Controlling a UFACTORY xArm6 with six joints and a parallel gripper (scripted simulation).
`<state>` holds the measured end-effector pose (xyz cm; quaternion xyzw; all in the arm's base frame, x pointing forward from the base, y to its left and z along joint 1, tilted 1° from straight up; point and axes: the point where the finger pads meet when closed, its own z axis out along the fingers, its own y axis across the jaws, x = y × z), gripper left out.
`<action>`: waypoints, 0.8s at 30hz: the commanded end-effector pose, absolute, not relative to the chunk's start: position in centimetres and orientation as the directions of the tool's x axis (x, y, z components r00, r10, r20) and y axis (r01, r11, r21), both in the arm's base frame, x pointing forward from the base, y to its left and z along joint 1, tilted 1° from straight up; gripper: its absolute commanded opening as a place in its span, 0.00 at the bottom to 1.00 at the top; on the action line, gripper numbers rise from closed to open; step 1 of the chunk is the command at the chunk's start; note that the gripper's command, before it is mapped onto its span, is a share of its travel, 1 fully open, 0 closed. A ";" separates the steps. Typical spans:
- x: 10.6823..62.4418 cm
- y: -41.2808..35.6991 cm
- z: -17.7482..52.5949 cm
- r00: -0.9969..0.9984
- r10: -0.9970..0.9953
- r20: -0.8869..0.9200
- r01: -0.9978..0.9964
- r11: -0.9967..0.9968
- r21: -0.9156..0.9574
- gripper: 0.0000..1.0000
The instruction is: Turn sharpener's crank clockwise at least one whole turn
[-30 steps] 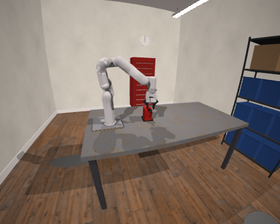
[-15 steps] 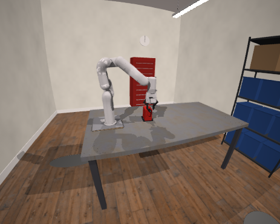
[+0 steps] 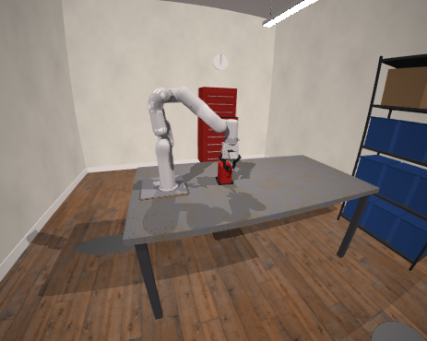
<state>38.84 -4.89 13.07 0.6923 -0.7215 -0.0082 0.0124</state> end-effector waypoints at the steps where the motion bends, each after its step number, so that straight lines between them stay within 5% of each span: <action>1: 39.0 -4.9 12.7 -0.041 -0.999 0.007 -0.999 0.041 0.025 0.54; 24: 38.9 -4.9 11.2 -0.041 -0.999 0.007 -0.999 0.041 0.025 0.54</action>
